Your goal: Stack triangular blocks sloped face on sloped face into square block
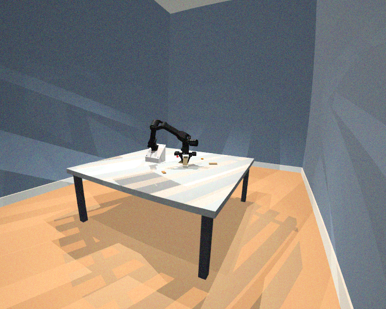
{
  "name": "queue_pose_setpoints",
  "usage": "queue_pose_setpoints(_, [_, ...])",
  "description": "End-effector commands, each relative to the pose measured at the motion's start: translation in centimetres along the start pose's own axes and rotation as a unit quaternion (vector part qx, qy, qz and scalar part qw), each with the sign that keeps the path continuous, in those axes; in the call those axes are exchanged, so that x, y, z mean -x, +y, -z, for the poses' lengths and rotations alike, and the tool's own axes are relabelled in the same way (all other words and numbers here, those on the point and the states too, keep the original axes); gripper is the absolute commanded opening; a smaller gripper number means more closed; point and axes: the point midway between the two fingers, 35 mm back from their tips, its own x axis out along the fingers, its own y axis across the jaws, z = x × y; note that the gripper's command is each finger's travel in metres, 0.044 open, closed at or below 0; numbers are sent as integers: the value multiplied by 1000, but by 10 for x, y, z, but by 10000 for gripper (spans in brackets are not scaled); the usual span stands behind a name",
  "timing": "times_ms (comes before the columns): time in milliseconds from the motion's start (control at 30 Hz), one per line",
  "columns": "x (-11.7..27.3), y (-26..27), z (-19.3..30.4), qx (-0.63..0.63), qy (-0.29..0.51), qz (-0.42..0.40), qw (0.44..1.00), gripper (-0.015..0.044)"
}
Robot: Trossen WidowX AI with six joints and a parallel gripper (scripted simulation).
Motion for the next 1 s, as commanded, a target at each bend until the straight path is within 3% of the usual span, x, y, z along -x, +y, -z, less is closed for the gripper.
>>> queue_pose_setpoints(0, [0,0,0,-45,2,0,999,0])
queue_pose_setpoints(500, [0,0,0,-247,3,-1,969,0])
queue_pose_setpoints(967, [0,0,0,-249,3,-1,968,0])
